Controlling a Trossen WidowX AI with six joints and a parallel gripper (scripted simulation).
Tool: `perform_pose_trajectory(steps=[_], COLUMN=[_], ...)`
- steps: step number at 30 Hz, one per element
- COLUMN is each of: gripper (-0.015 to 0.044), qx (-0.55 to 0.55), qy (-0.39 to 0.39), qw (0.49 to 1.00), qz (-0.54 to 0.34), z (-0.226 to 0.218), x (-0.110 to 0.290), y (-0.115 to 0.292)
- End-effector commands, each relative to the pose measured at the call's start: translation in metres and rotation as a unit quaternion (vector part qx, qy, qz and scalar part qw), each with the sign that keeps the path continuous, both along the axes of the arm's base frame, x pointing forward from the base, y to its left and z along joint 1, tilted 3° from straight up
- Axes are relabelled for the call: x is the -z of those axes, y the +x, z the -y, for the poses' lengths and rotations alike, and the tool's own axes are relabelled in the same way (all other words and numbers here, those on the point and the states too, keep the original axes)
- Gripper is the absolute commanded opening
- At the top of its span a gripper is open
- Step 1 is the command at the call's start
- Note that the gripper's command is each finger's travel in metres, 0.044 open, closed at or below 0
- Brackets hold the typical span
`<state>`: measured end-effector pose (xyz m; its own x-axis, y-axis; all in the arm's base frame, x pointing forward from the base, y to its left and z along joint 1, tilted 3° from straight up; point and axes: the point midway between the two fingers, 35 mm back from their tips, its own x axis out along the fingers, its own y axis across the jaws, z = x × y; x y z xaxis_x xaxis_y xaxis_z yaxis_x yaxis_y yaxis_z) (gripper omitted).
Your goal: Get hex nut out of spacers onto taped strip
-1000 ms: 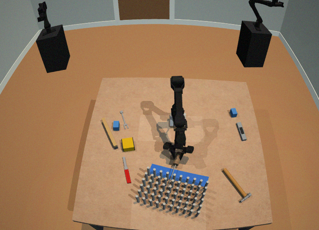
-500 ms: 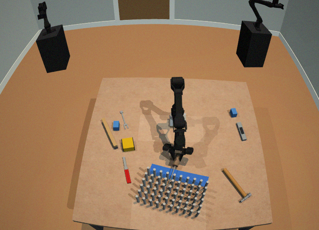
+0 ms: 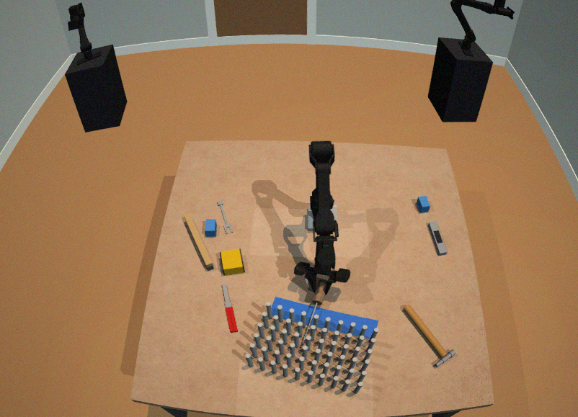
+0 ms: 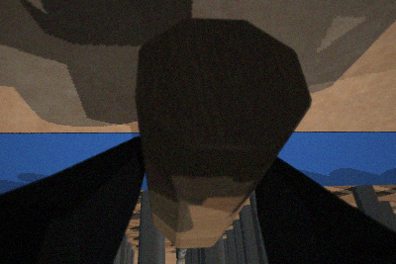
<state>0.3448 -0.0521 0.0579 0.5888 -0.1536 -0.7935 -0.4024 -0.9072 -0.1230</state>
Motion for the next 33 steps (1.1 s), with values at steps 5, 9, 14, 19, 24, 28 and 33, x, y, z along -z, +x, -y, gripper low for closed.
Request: perform_pose_trajectory(steps=[5,9,14,19,24,28,33], gripper=[0.0000,0.0000,0.0000,0.0000,0.0000,0.0000,0.0000], qx=[-0.002,-0.002,-0.001,-0.001,-0.001,-0.001,-0.001], qy=[-0.002,-0.002,-0.002,-0.003,-0.003,-0.003,-0.003], qw=[1.000,1.000,1.000,1.000,1.000,1.000,1.000], qz=[0.004,0.004,0.005,0.005,0.005,0.005,0.005], z=[-0.004,-0.003,-0.002,-0.001,0.000,0.001,0.002], x=[-0.002,-0.002,-0.002,-0.003,-0.003,-0.003,-0.003], y=[0.004,0.006,0.009,0.012,0.015,0.018,0.021])
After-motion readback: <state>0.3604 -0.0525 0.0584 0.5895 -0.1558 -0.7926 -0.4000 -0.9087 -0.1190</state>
